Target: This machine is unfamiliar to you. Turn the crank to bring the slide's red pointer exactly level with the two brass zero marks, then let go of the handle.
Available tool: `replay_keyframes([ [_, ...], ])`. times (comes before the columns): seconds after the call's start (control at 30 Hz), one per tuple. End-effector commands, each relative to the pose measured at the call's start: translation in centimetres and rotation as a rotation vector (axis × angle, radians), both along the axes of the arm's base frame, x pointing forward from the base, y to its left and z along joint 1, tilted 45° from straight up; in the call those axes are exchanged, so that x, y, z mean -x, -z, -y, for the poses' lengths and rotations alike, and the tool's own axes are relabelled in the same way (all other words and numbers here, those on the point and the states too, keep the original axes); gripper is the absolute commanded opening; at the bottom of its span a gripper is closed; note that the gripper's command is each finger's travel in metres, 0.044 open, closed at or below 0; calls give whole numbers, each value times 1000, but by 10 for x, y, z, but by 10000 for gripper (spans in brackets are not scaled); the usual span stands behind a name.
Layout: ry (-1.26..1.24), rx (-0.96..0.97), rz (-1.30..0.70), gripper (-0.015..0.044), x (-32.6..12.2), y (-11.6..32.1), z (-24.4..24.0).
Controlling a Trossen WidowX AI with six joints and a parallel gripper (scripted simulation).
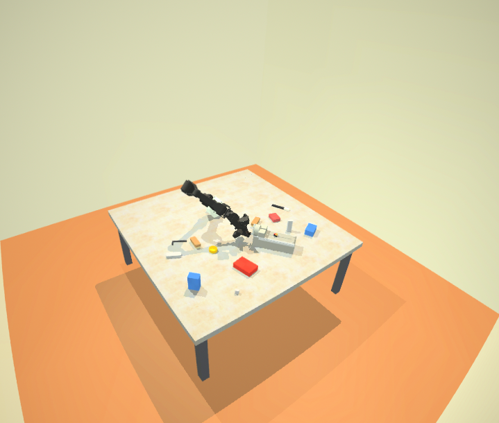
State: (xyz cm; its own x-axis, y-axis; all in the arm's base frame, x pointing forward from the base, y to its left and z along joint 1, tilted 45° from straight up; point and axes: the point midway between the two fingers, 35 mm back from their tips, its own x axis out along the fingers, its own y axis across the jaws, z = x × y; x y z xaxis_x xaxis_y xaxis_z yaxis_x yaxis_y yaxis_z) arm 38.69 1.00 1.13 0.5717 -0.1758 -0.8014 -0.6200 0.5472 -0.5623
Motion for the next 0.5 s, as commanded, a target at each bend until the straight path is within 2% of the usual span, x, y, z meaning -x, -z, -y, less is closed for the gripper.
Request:
replay_keyframes([
  [0.0, 0, 2, 22, 0, -4, -8, 0],
  [0.47, 0, 2, 22, 0, -4, -10, 0],
])
